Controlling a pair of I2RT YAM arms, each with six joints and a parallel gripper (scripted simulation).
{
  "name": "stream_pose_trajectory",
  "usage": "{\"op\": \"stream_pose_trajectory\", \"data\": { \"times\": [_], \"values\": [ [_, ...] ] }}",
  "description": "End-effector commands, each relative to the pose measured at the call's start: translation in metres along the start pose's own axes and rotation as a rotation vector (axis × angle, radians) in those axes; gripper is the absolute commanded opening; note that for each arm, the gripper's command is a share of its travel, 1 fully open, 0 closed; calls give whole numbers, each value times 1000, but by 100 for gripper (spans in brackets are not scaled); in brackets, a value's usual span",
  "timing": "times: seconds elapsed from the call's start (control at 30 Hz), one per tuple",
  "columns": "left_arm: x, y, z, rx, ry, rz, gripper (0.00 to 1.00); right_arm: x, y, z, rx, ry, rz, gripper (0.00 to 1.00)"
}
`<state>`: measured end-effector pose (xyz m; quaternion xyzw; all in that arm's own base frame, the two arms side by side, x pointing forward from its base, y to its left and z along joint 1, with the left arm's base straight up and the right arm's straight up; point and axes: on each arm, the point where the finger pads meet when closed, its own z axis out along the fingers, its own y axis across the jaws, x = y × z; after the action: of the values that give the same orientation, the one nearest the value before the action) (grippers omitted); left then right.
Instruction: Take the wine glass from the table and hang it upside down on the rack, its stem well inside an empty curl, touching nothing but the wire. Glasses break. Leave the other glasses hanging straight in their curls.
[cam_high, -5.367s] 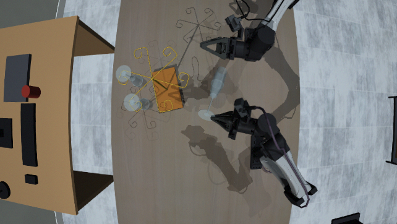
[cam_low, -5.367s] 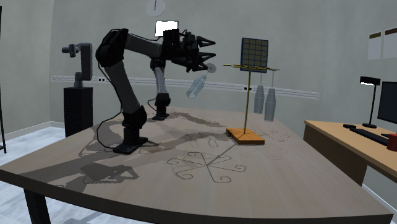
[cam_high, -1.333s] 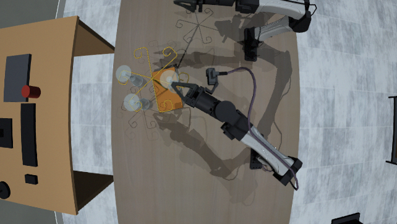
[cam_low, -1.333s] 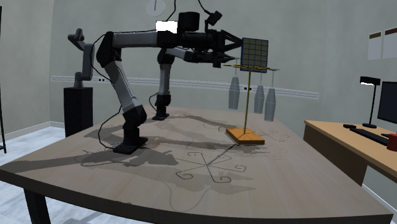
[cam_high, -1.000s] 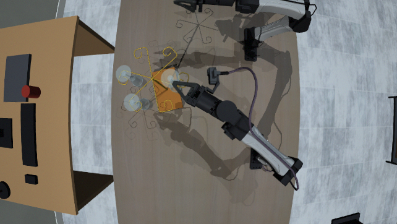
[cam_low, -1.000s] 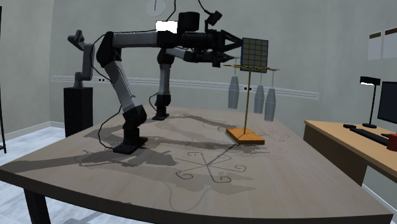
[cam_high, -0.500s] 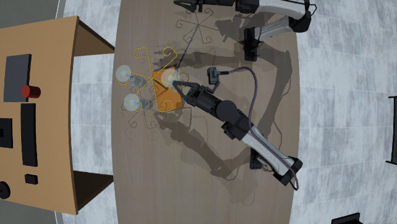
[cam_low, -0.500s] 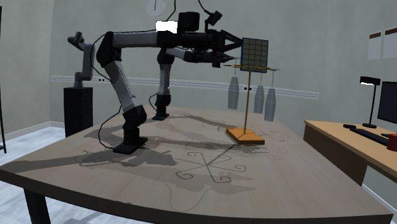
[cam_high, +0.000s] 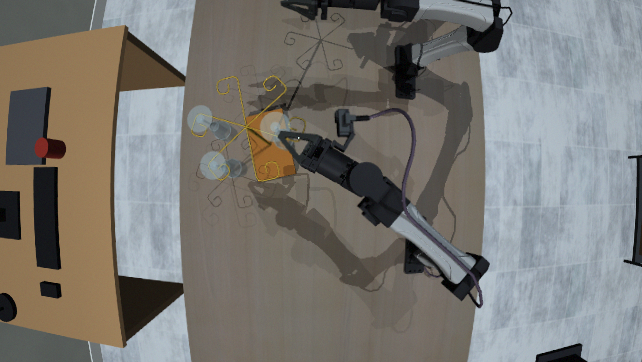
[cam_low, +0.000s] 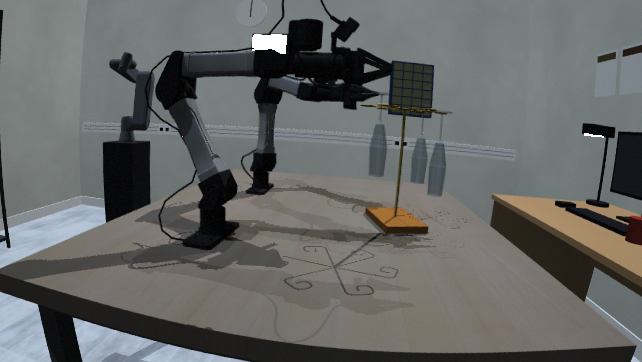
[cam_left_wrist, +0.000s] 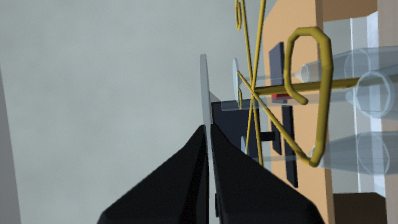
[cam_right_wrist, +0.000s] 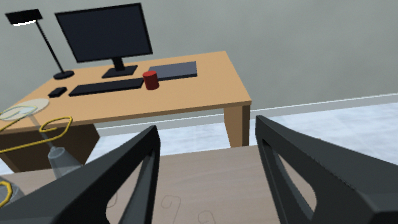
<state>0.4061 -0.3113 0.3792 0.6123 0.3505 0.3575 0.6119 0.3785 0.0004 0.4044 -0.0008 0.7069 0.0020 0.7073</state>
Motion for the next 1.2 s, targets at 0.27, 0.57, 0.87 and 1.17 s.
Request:
{"op": "stream_pose_trajectory", "data": {
  "times": [0.27, 0.57, 0.87, 1.17],
  "values": [
    [-1, 32, -12, -96, -1, -26, 0, -3, -2, -1, 9, -12, 6, 62],
    [-2, 27, -15, -91, 0, -29, 0, -3, -2, -1, 9, -12, 6, 62],
    [-1, 37, -21, -119, 3, -36, 0, -3, -2, -1, 9, -12, 6, 62],
    [-2, 31, -24, -112, 3, -37, 0, -3, -2, -1, 9, -12, 6, 62]
  ]
}}
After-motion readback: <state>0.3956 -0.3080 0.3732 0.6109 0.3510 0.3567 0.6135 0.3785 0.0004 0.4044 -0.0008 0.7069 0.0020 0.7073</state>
